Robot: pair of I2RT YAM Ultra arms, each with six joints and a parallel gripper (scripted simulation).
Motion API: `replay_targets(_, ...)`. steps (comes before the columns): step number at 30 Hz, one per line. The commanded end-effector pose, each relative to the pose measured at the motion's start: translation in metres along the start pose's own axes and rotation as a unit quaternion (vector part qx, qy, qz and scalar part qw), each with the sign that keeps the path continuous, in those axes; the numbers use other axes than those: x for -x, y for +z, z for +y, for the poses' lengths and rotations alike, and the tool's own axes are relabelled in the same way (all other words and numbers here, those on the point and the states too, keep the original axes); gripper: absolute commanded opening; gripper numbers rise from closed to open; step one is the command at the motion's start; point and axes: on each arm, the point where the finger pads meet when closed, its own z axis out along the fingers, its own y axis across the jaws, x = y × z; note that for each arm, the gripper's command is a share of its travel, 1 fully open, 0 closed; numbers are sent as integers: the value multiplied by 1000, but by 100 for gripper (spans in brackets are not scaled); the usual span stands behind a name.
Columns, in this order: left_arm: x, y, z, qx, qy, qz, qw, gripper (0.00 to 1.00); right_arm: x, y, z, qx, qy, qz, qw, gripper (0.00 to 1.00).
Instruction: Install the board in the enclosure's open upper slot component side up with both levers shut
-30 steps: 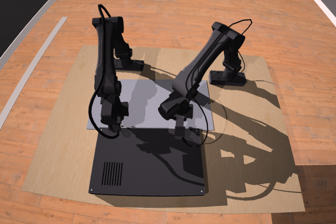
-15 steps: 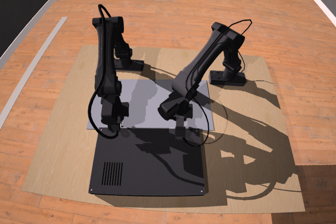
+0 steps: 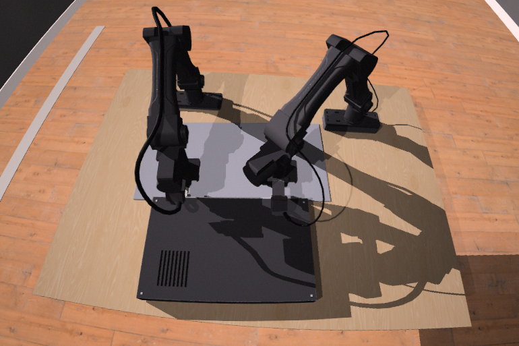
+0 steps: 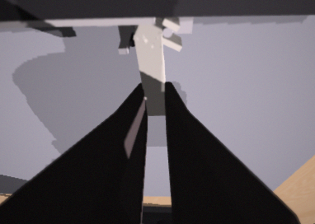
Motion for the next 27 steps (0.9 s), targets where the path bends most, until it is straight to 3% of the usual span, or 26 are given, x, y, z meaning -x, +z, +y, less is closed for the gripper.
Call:
replay_targets(1,2,-6,-2,3,-23,-1,1000,3,2,-4,3,3,19,-9,1000,3)
replay_targets(13,4,-7,-3,3,-39,-1,999,3,3,-4,4,3,33,-8,999,3)
replay_targets(16,4,-7,-3,3,-39,-1,999,3,3,-4,3,2,33,-9,999,37)
replay_targets(17,4,-7,-3,3,-39,-1,999,3,3,-4,3,2,33,-9,999,42)
replay_targets(19,4,-7,-3,3,-39,-1,999,3,9,-14,3,3,34,-24,999,42)
replay_targets(22,4,-7,-3,3,-39,-1,999,37,8,-18,2,3,35,-24,999,42)
replay_targets(23,4,-7,-3,3,-39,-1,999,42,9,-21,1,3,31,-26,999,42)
replay_targets(27,9,-17,-2,-5,-38,-14,999,42,10,-25,1,3,32,-31,999,42)
